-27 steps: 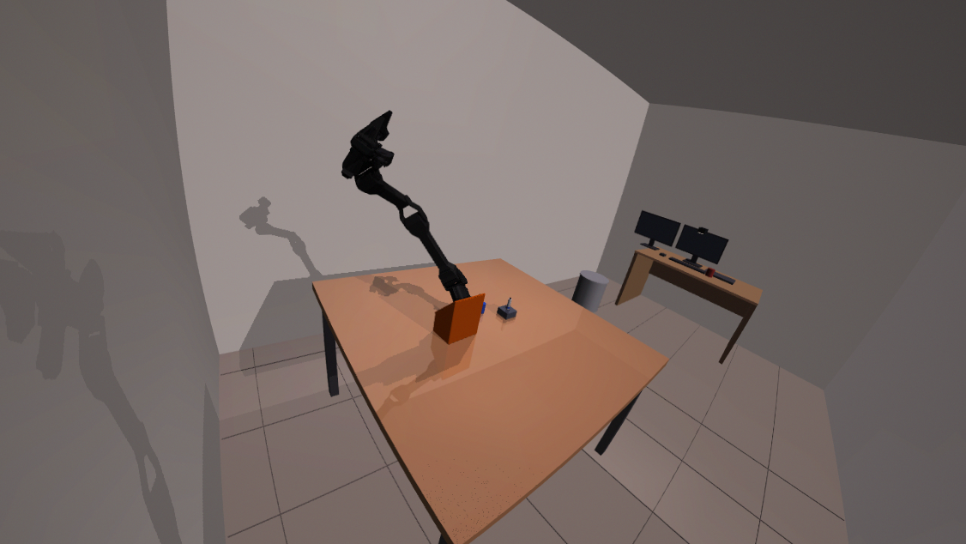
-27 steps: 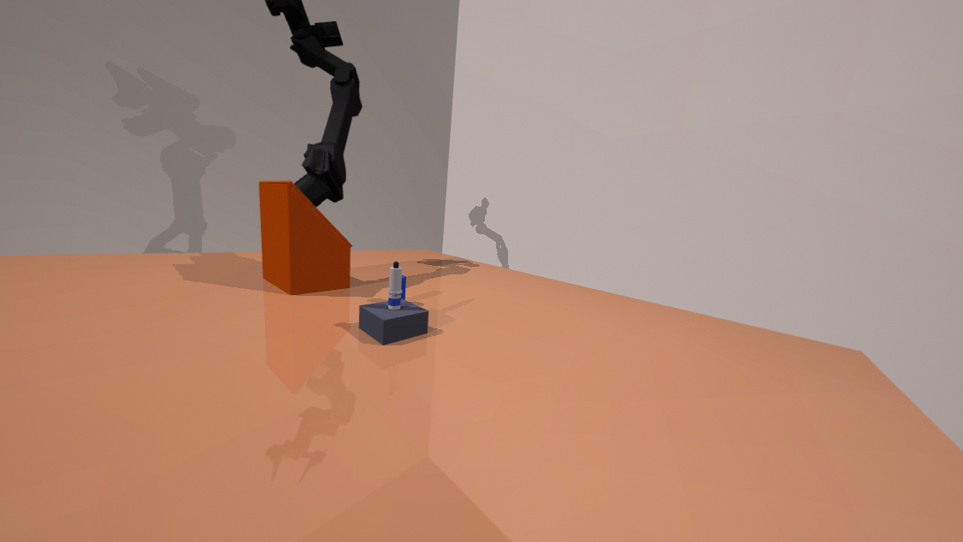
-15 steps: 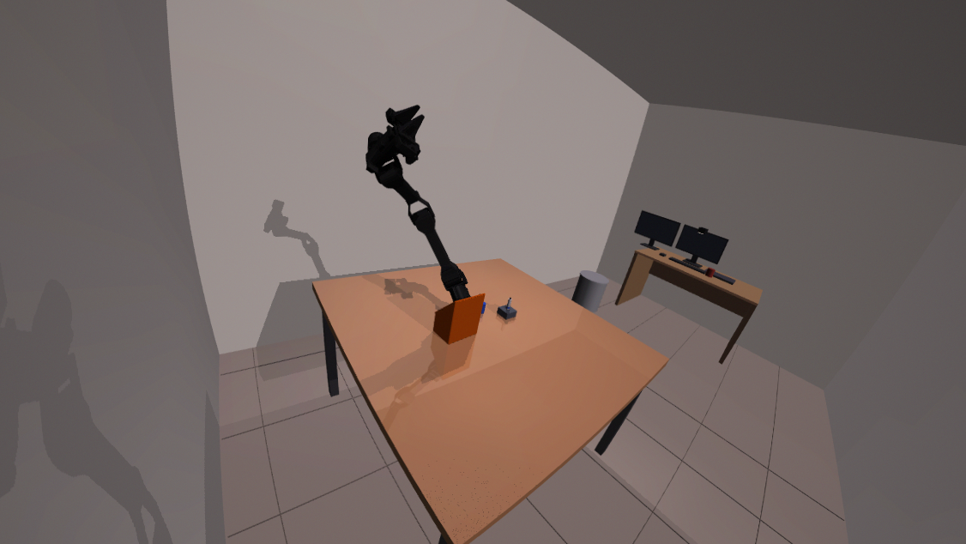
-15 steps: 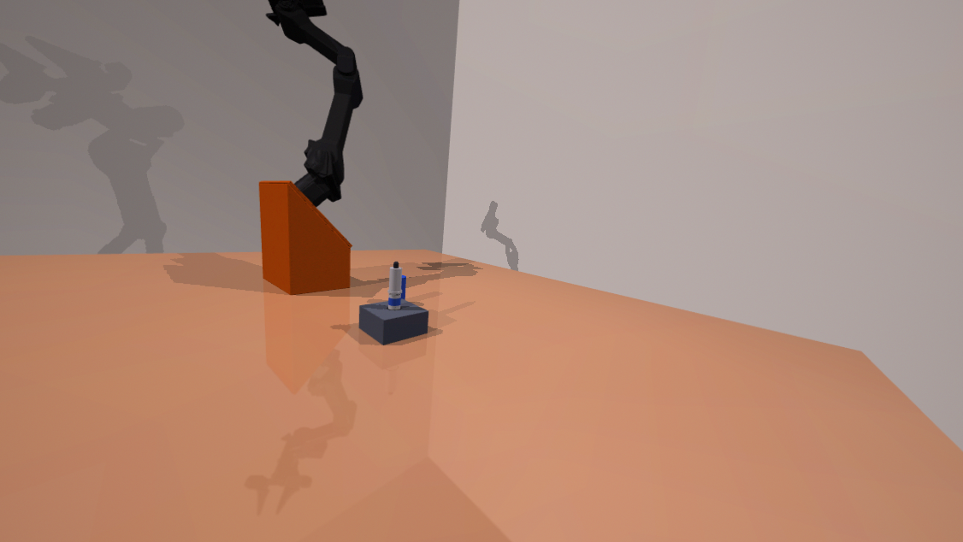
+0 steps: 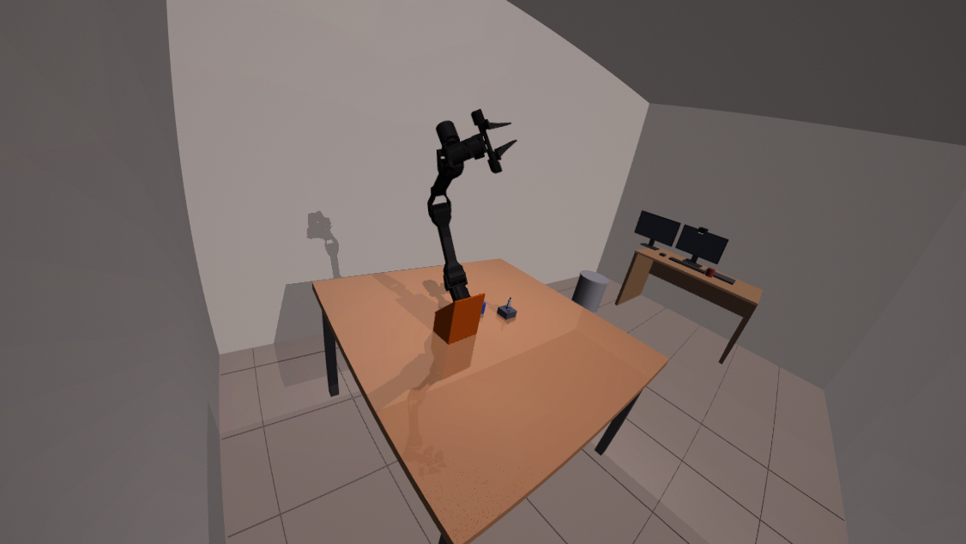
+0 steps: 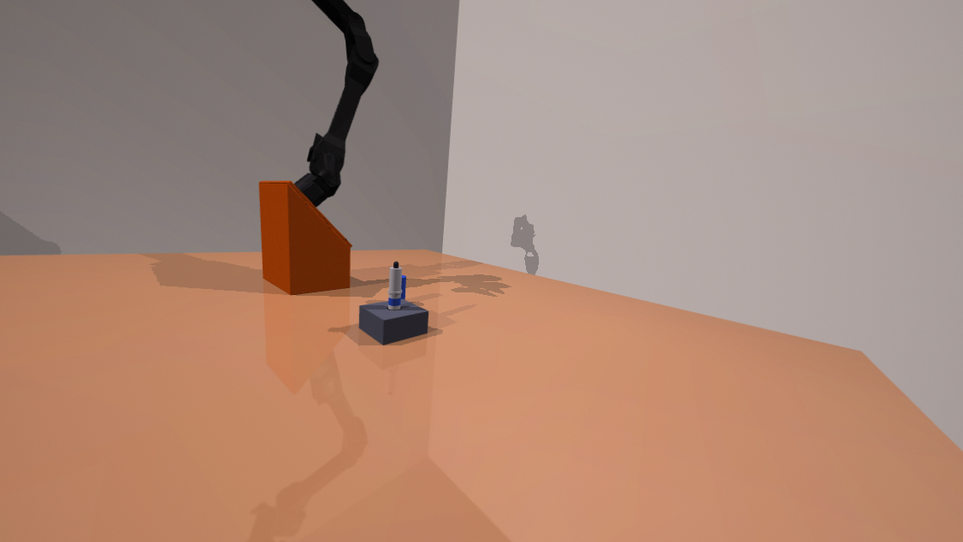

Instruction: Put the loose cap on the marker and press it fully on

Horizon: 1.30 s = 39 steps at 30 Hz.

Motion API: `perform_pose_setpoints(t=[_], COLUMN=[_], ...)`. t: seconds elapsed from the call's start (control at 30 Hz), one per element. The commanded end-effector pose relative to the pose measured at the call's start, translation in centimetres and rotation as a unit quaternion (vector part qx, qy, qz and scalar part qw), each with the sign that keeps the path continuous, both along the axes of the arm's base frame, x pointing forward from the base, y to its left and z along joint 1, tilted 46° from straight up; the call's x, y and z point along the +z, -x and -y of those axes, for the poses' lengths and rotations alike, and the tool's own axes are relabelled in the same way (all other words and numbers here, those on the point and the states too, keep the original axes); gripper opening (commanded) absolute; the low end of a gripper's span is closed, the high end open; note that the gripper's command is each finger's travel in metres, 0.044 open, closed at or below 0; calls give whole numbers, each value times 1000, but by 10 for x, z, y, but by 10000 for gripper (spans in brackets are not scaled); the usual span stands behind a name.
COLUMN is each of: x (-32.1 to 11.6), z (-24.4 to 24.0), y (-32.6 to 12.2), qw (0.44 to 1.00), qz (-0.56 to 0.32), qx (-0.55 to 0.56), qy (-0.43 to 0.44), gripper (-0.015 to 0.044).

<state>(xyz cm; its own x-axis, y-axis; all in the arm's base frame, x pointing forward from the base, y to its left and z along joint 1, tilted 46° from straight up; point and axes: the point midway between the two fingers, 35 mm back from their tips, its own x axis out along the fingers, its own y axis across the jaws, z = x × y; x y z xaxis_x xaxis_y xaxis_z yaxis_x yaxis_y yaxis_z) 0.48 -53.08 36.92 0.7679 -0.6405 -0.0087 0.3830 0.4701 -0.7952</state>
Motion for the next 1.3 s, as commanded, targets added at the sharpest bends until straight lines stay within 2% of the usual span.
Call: perform_pose_setpoints(t=[0.0,0.3,0.5,0.7,1.0,1.27], x=[-23,-88,-131,-173,-232,-277], z=[-8,-65,-133,-219,-368,-501], y=[-61,-203,-280,-333,-363,-330], qw=[992,908,811,694,503,349], qz=[48,112,106,65,-48,-177], qx=[44,126,146,130,33,-128], qy=[-105,-383,-557,-705,-863,-912], gripper=[242,242,242,242,242,242])
